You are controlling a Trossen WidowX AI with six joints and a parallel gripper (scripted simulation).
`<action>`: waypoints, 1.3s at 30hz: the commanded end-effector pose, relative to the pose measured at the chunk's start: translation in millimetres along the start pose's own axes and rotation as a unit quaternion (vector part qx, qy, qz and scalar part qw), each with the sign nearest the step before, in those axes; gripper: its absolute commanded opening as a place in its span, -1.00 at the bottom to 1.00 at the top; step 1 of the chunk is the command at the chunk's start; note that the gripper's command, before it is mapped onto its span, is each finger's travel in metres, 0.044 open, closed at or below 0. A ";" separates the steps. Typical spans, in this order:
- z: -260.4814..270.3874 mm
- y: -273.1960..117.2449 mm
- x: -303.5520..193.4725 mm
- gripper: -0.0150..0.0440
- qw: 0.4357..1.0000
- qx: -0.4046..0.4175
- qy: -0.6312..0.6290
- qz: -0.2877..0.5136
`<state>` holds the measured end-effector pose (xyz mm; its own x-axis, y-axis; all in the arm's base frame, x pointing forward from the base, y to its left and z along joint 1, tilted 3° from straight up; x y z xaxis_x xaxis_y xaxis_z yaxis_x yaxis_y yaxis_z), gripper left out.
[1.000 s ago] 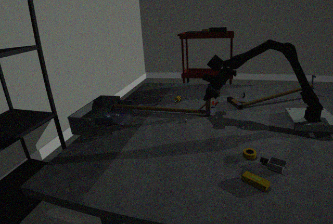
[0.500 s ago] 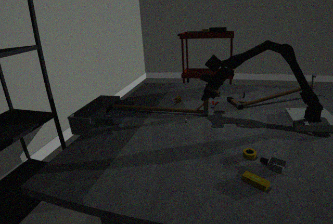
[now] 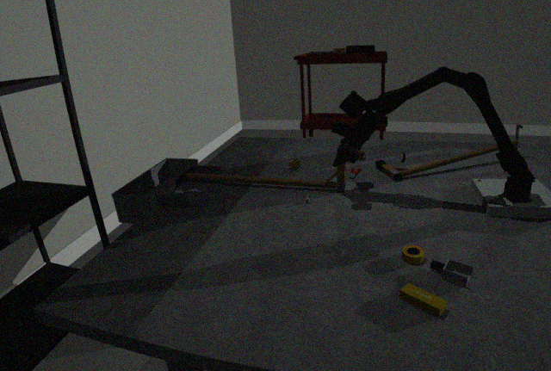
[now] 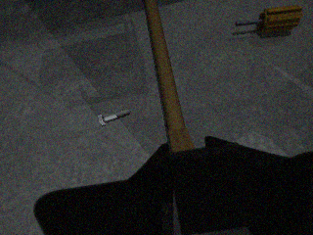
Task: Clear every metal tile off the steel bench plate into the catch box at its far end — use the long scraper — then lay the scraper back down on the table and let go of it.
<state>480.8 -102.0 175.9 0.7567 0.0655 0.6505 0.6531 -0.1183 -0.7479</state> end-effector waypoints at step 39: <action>-1.5 -46.6 -35.8 -0.49 1.000 -0.002 0.001 -0.003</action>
<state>428.2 -100.3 181.2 0.7652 0.0602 0.6410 0.6430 -0.1198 -0.7564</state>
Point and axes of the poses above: the point midway between the two fingers, 35 mm back from their tips, its own y axis out along the fingers, its own z axis across the jaws, x = y × z, the point moved 7 cm from there along -y, back along the fingers, and after that the axes turned 7 degrees about -y, right-handed, at the moved point
